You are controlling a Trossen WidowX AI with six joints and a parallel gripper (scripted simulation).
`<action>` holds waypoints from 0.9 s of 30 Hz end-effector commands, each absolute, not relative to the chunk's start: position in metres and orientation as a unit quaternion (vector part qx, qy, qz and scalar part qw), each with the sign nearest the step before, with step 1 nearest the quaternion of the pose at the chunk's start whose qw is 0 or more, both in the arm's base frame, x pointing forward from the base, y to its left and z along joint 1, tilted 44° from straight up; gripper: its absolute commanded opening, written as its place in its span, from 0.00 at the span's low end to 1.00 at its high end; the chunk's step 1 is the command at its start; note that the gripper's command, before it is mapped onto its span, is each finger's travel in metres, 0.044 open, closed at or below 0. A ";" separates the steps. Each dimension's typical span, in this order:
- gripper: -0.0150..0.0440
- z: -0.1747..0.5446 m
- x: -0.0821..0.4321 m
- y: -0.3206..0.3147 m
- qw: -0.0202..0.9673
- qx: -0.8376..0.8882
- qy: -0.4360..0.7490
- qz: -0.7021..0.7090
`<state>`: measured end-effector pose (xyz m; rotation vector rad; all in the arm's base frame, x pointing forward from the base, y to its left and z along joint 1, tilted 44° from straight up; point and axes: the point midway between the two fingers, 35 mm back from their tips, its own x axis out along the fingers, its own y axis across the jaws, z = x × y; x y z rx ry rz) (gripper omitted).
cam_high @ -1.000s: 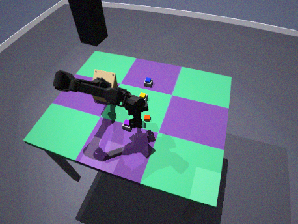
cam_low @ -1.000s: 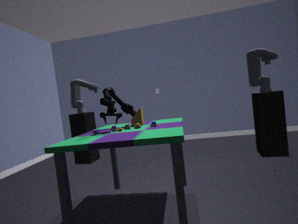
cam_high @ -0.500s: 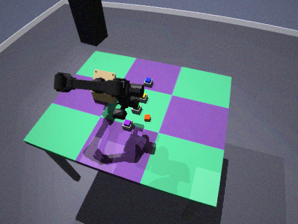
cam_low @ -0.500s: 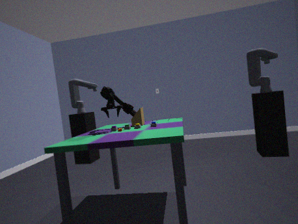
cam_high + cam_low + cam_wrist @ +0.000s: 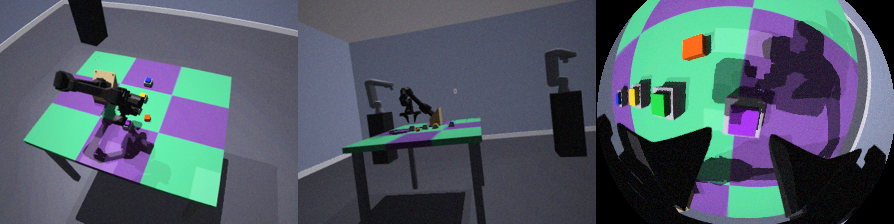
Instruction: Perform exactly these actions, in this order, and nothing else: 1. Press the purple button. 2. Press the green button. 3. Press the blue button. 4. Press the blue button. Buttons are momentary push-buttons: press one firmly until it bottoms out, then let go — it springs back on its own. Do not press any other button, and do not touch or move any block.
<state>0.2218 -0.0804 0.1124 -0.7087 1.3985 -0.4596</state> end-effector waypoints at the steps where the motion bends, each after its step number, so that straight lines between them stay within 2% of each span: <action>1: 0.35 0.112 0.223 -0.083 0.687 -0.319 0.620 -0.206; 3: 0.29 0.112 0.223 -0.083 0.687 -0.319 0.620 -0.206; 27: 0.29 0.093 0.227 -0.100 0.687 -0.319 0.620 -0.206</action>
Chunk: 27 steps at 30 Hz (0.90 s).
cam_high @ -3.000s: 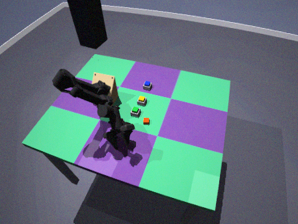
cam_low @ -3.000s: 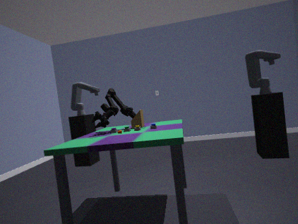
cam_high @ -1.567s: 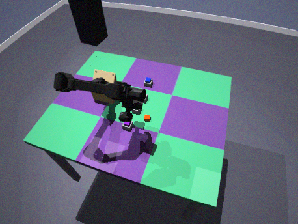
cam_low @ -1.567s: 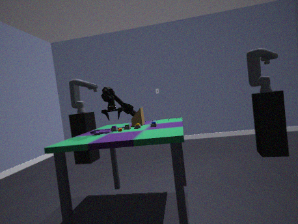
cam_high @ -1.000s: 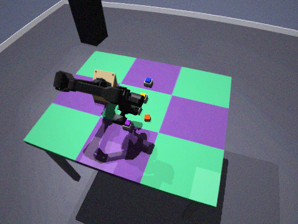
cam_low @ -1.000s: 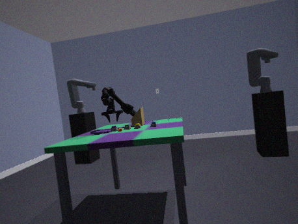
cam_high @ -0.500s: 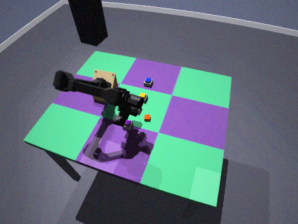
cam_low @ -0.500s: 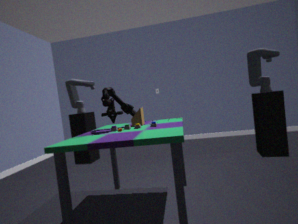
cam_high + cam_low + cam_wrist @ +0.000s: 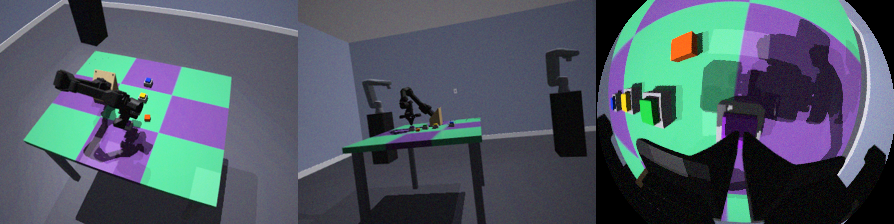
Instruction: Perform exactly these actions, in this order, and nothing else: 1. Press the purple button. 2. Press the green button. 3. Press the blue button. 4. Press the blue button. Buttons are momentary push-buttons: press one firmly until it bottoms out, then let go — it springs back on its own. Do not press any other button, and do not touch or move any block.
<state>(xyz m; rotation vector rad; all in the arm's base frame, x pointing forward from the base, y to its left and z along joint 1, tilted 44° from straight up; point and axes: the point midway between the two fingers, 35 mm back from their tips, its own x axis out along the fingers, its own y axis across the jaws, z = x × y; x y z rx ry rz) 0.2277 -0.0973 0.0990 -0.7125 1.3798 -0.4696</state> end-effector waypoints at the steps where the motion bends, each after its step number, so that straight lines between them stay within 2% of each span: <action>1: 0.29 0.092 0.227 -0.101 0.687 -0.319 0.620 -0.206; 27: 0.29 0.095 0.228 -0.100 0.688 -0.319 0.617 -0.209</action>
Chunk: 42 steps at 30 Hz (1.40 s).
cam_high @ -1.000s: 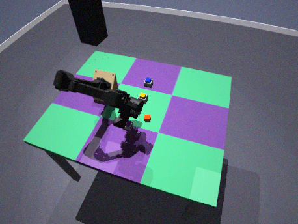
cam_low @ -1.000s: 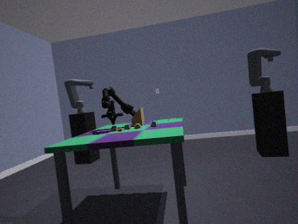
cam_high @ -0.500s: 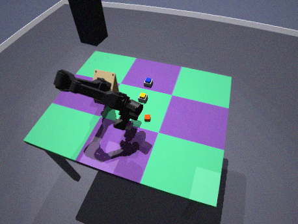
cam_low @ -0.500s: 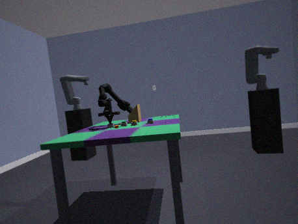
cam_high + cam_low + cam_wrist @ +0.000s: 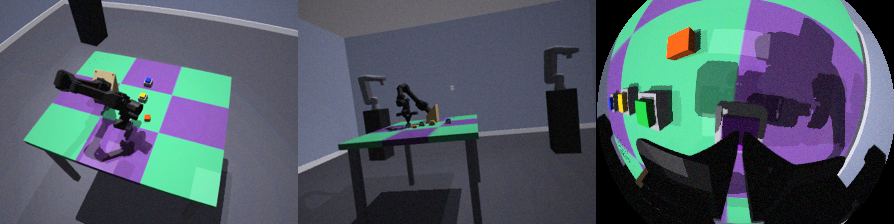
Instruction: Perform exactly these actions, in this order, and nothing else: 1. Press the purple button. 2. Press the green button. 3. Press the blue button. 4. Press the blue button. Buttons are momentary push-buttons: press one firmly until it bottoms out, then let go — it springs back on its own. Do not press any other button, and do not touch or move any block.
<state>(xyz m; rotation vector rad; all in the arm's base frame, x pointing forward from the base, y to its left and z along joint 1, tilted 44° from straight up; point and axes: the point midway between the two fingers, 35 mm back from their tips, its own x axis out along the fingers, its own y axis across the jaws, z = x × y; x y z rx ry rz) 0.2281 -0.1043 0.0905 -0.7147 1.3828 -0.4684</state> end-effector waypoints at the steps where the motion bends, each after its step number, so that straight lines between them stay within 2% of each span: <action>1: 0.29 0.101 0.226 -0.094 0.688 -0.319 0.618 -0.208; 16: 0.29 0.155 0.214 -0.041 0.687 -0.318 0.621 -0.205; 26: 0.29 0.070 0.206 0.050 0.687 -0.317 0.622 -0.202; 31: 0.29 0.066 0.206 0.050 0.687 -0.317 0.622 -0.203; 36: 0.29 0.025 0.214 0.011 0.687 -0.317 0.621 -0.204; 42: 0.29 0.022 0.215 0.008 0.687 -0.317 0.621 -0.204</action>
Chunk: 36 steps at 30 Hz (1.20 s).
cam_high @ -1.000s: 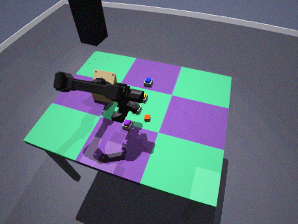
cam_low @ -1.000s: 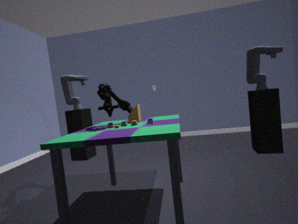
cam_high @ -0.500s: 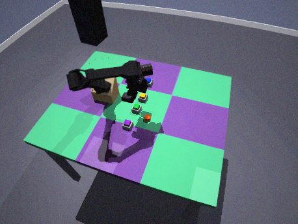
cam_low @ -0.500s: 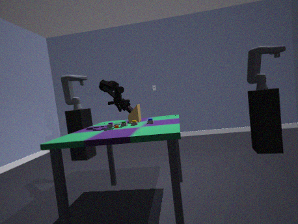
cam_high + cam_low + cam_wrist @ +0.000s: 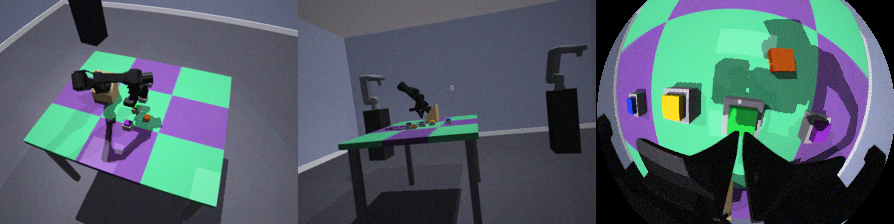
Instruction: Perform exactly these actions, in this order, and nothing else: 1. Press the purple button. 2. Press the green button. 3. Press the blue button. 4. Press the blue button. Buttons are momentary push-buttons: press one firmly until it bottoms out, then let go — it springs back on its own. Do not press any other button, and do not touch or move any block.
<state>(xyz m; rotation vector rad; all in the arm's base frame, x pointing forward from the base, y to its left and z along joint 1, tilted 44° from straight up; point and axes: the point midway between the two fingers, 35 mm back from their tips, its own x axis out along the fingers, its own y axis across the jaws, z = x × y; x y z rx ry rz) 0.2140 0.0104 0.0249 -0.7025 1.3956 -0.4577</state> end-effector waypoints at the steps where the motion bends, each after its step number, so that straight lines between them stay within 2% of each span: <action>1: 0.29 0.021 0.215 0.007 0.687 -0.317 0.621 -0.204; 36: 0.29 0.000 0.219 -0.013 0.687 -0.318 0.621 -0.204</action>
